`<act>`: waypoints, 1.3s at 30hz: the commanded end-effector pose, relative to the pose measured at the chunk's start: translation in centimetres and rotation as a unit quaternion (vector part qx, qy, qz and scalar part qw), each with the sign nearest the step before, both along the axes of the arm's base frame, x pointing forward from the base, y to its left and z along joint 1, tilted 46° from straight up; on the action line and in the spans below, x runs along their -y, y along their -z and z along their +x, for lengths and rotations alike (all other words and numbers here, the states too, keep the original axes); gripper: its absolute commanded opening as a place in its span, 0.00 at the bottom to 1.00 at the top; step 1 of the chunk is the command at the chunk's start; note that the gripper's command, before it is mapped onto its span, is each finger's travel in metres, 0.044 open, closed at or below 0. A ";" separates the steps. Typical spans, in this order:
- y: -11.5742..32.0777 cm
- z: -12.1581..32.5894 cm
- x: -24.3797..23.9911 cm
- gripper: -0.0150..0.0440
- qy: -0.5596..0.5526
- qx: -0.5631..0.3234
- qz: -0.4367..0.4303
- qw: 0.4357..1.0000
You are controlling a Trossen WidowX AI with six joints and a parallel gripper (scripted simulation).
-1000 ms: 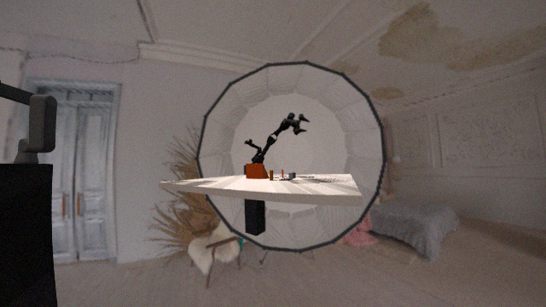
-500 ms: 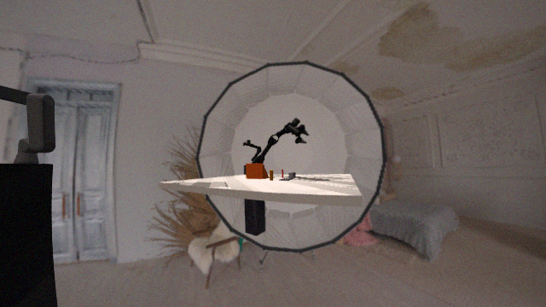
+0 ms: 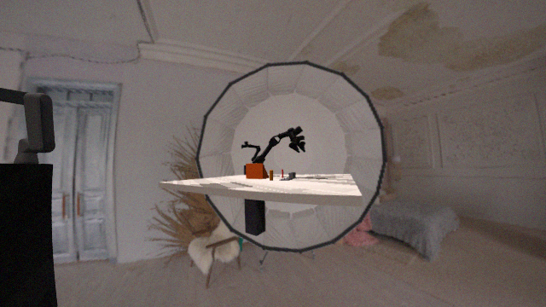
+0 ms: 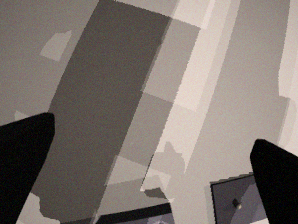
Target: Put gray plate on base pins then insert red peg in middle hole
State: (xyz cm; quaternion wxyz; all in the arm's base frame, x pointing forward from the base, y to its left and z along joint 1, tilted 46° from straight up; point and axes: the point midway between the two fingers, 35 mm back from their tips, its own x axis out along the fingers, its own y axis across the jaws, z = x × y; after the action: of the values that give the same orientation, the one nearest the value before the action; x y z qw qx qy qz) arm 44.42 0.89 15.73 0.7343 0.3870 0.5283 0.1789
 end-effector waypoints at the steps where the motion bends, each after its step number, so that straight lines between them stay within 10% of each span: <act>1: 2.2 -6.3 -4.4 1.00 0.144 -0.365 0.068 0.917; 8: 2.0 -10.4 -6.5 1.00 0.236 -0.553 0.061 0.797; 39: 6.8 -11.5 -10.8 1.00 0.236 -0.553 0.062 0.797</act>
State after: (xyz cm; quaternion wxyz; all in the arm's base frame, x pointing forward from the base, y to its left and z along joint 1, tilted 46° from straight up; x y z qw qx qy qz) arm 33.06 11.51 9.34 0.3146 0.5719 0.7275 -0.2112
